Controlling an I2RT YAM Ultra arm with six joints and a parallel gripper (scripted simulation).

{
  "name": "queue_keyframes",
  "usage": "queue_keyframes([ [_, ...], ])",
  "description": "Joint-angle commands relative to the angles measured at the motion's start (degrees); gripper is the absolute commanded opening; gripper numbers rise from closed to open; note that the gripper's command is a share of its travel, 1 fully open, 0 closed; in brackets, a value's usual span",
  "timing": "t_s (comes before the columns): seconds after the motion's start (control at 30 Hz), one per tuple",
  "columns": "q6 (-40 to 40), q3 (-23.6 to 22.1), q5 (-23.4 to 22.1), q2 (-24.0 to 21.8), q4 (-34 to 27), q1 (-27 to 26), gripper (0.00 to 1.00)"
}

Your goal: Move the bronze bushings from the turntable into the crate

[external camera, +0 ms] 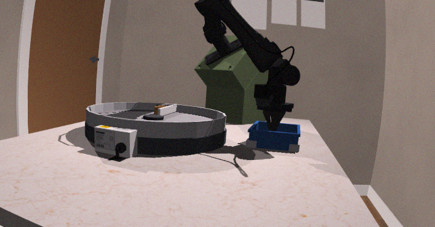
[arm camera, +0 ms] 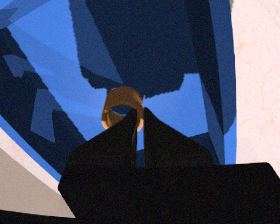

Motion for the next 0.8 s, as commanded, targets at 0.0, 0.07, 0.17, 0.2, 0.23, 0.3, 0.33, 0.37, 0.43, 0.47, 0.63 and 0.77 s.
queue_keyframes([
  [0.0, -0.22, 1.68, 0.28, -1.8, -0.79, 1.78, 0.0],
  [0.07, -0.34, 1.8, 0.24, -1.81, -0.9, 1.76, 0.0],
  [0.17, -0.45, 1.93, 0.21, -1.82, -1.01, 1.74, 0.0],
  [0.2, -0.45, 1.93, 0.21, -1.82, -1.01, 1.74, 0.0],
  [0.23, -0.45, 1.99, 0.19, -1.83, -1.07, 1.73, 0.0],
  [0.3, -0.51, 2.1, 0.16, -1.85, -1.17, 1.71, 0.0],
  [0.33, -0.52, 2.14, 0.14, -1.85, -1.21, 1.7, 0.0],
  [0.37, -0.51, 2.2, 0.13, -1.84, -1.26, 1.69, 0.0],
  [0.43, -0.51, 2.29, 0.12, -1.82, -1.33, 1.68, 0.0],
  [0.47, -0.5, 2.32, 0.12, -1.8, -1.34, 1.68, 0.0],
  [0.63, -0.49, 2.37, 0.12, -1.77, -1.36, 1.67, 0.0],
  [0.77, -0.49, 2.37, 0.12, -1.77, -1.36, 1.67, 0.0],
])
